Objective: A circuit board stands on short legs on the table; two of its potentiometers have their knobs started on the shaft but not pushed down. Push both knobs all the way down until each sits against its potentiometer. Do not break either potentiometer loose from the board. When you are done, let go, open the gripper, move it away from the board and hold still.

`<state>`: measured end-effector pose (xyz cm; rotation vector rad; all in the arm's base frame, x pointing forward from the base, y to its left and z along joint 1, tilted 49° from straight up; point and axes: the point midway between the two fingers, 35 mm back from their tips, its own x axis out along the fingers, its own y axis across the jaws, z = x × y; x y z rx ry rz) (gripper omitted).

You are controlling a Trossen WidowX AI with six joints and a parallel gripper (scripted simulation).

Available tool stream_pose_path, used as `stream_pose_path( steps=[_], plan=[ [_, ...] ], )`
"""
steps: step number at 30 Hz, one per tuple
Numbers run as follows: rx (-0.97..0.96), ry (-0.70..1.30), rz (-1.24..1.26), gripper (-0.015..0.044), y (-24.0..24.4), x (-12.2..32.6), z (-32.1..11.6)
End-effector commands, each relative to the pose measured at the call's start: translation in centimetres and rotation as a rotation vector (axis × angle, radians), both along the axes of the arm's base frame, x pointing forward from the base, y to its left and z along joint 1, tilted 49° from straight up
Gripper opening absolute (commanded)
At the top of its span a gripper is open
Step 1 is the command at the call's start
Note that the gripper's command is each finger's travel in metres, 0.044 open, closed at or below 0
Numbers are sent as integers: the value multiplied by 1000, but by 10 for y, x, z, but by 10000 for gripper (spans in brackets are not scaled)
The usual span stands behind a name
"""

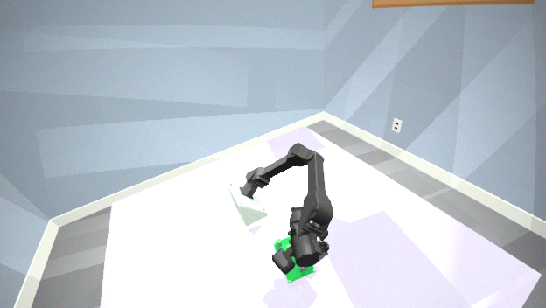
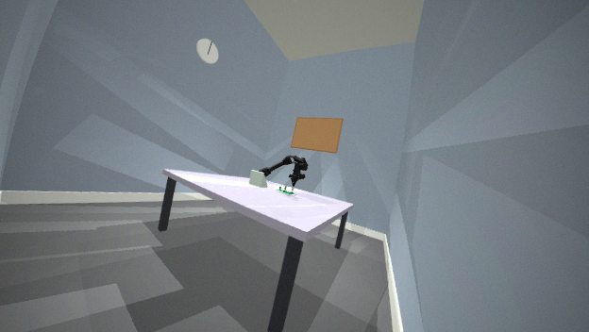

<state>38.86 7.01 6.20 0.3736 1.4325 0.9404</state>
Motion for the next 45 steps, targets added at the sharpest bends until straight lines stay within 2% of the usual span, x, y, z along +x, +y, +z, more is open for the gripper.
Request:
stream_pose_path(
  steps=[1,45],
  plan=[
    [5,6,-6,0,2,-1,-1],
    [5,6,-6,0,6,-2,-5]
  ],
)
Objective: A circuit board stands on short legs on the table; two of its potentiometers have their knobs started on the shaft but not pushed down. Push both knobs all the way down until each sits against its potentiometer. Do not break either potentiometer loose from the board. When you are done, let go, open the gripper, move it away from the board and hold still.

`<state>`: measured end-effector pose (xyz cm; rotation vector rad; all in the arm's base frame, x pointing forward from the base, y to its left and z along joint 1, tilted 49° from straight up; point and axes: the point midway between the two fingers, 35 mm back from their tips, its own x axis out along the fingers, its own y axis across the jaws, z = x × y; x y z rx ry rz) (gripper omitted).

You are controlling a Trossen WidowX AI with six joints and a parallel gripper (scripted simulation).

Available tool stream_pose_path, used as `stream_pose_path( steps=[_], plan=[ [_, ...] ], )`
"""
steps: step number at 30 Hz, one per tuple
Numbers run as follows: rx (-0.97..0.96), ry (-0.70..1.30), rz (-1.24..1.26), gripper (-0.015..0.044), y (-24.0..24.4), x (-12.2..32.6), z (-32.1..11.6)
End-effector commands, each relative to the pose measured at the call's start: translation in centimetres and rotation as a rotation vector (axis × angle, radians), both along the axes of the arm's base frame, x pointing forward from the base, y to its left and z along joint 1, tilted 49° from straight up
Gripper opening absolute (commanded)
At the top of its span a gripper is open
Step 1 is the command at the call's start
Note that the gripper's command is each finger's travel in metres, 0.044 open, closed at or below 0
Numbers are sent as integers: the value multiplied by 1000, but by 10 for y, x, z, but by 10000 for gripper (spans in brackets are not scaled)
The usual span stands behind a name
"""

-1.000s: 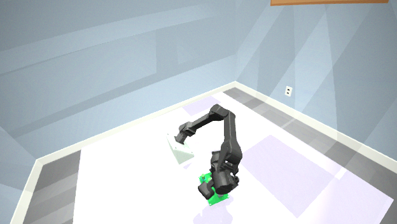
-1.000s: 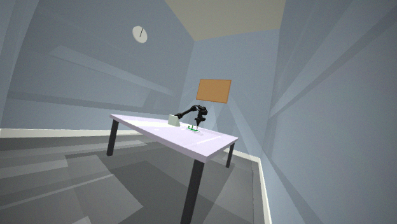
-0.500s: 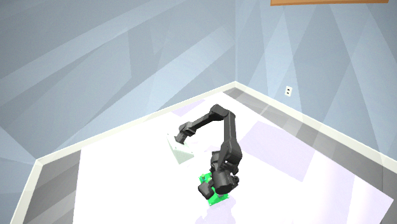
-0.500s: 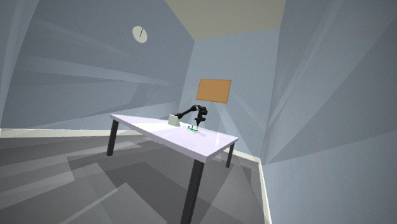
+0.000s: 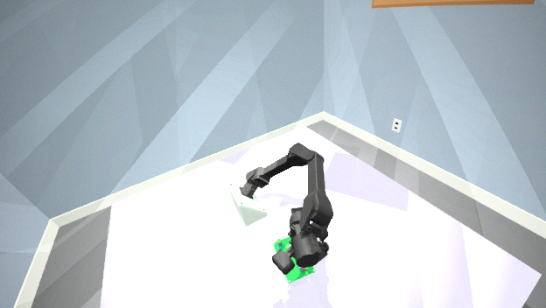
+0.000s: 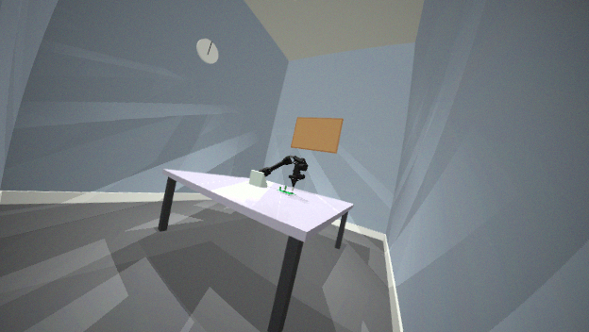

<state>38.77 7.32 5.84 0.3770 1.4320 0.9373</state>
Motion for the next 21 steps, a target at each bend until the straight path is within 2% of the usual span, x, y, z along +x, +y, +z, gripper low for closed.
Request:
stream_pose_path(
  steps=[1,21],
  plan=[
    [5,5,-2,0,3,-1,-2],
    [5,5,-2,0,8,-2,-6]
  ],
)
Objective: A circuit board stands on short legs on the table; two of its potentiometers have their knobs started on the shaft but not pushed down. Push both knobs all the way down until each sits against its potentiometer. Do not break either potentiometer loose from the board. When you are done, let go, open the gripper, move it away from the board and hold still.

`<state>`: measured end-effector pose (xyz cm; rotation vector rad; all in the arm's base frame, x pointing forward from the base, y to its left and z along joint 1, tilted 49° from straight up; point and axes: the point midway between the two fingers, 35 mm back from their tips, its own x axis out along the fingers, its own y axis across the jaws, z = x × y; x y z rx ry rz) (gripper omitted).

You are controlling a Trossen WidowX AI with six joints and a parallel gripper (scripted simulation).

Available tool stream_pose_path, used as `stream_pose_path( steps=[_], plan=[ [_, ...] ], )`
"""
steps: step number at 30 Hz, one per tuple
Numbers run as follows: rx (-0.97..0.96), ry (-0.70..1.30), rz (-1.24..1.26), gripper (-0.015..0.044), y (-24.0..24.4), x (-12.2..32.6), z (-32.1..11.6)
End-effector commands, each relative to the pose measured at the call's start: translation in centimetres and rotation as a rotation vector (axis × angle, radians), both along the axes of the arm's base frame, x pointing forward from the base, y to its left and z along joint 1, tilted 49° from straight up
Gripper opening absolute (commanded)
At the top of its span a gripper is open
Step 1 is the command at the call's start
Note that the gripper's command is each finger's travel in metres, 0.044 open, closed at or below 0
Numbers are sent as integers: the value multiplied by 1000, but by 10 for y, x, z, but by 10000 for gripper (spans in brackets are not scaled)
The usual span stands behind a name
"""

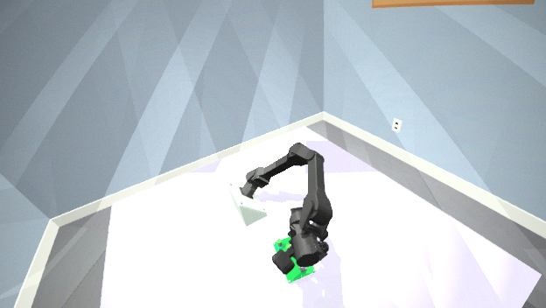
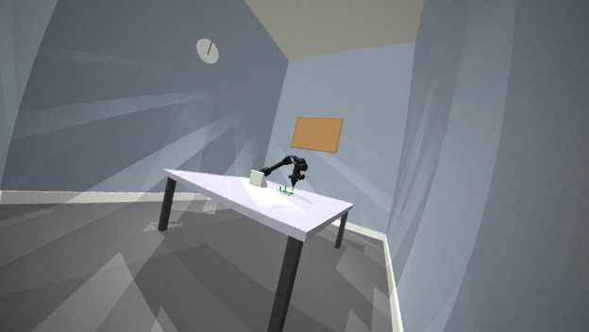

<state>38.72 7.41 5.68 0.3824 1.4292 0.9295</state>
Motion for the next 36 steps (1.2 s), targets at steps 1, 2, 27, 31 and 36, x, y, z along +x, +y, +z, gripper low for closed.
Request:
stream_pose_path(
  steps=[1,2,27,31,36],
  plan=[
    [6,6,7,0,7,-1,-4],
    [6,6,7,0,7,-1,-4],
    [6,5,7,0,12,-2,-9],
    [6,5,7,0,13,-2,-10],
    [6,5,7,0,13,-2,-10]
  ],
)
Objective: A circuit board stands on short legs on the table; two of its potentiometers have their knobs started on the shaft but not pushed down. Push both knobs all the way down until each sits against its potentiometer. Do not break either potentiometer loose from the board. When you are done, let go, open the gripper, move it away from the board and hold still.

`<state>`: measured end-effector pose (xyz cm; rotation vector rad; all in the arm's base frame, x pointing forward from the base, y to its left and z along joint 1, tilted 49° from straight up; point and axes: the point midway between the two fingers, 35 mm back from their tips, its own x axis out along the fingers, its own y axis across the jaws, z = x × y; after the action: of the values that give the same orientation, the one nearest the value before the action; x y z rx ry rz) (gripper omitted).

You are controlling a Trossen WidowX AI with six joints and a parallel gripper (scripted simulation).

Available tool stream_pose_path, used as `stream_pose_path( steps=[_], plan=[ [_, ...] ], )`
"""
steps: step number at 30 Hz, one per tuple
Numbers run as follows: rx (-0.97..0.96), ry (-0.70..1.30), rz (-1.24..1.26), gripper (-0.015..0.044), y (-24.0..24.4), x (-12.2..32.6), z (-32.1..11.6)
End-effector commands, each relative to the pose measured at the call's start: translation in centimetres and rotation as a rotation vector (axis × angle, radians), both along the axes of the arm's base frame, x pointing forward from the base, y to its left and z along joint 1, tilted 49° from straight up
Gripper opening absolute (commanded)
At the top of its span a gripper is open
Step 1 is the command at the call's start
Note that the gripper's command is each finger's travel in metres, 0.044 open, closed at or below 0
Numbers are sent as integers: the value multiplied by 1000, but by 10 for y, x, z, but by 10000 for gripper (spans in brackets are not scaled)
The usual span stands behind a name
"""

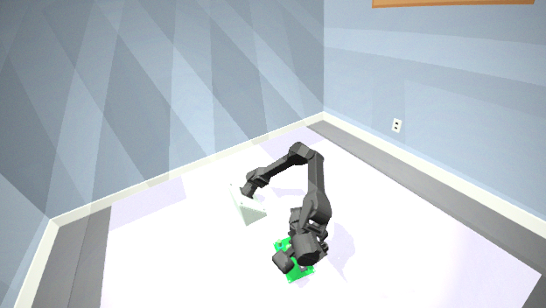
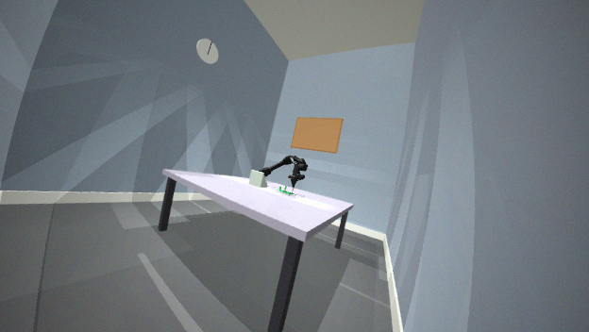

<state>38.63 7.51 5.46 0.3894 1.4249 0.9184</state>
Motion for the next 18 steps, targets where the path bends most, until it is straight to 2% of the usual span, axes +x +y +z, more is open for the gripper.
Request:
stream_pose_path(
  steps=[1,18],
  plan=[
    [8,6,20,0,12,-1,-7],
    [8,6,20,0,16,-2,-10]
  ],
)
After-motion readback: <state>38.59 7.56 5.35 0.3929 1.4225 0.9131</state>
